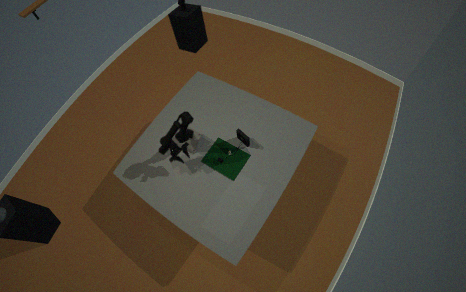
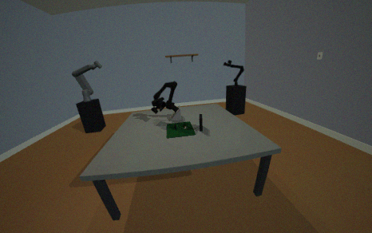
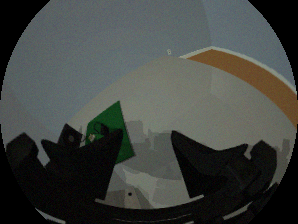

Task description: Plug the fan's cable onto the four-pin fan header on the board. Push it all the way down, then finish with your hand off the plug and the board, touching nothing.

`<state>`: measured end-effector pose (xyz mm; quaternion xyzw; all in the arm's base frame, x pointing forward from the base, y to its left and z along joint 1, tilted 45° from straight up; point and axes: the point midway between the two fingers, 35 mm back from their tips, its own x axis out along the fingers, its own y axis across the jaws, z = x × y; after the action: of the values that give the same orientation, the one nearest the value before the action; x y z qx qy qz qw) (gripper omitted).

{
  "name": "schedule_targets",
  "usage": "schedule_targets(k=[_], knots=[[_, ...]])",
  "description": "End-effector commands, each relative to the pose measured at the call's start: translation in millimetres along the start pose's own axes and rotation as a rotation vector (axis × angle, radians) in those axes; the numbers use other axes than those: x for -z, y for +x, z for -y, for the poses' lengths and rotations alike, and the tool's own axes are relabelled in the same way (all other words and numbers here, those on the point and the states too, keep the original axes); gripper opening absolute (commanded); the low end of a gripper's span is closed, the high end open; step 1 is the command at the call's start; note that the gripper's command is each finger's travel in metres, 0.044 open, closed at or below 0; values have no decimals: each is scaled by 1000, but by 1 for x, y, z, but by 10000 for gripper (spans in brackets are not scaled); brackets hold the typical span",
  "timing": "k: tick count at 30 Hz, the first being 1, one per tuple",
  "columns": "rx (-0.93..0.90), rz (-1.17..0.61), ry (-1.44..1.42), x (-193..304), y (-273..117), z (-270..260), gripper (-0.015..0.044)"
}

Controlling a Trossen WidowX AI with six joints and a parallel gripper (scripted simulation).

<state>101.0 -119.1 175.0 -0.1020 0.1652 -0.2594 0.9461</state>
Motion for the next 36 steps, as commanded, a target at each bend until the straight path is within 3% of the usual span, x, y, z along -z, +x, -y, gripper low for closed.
schedule_targets(k=[1,6,13,22,29,36], knots=[[0,0,0,0,0,0,314],[-32,-18,32,-1,1,-1,440],[-330,-281,298,-4,8,-12,440],[-568,-783,452,5,25,-26,440],[-566,-1177,370,9,53,-37,440],[-408,-1468,144,10,91,-64,440]])
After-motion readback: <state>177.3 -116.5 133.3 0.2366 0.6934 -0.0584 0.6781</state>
